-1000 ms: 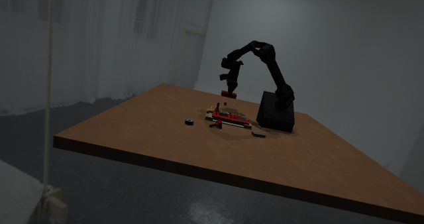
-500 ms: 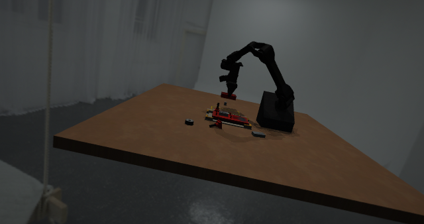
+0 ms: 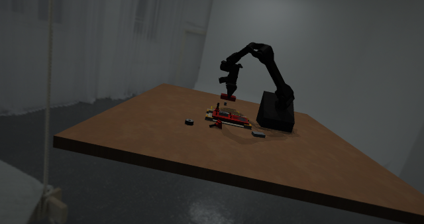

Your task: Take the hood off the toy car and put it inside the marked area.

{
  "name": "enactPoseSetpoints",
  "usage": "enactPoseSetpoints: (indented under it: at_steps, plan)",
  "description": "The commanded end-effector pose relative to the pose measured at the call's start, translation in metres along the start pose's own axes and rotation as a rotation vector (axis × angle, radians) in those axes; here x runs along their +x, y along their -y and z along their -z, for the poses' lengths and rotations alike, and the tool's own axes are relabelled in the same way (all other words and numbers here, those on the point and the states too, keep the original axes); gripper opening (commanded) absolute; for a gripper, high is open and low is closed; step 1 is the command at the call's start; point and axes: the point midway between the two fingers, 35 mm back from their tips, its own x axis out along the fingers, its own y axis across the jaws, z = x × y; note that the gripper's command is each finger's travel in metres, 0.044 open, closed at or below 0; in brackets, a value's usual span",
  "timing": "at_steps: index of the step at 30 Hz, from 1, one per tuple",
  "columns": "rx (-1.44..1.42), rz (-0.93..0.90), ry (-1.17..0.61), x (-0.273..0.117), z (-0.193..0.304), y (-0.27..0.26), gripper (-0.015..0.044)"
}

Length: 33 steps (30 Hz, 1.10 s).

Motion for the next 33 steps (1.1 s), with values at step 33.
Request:
enactPoseSetpoints:
  at_steps: [33]
  plan:
    - [0.005,-0.005,0.004,0.023,-0.001,-0.001,0.0]
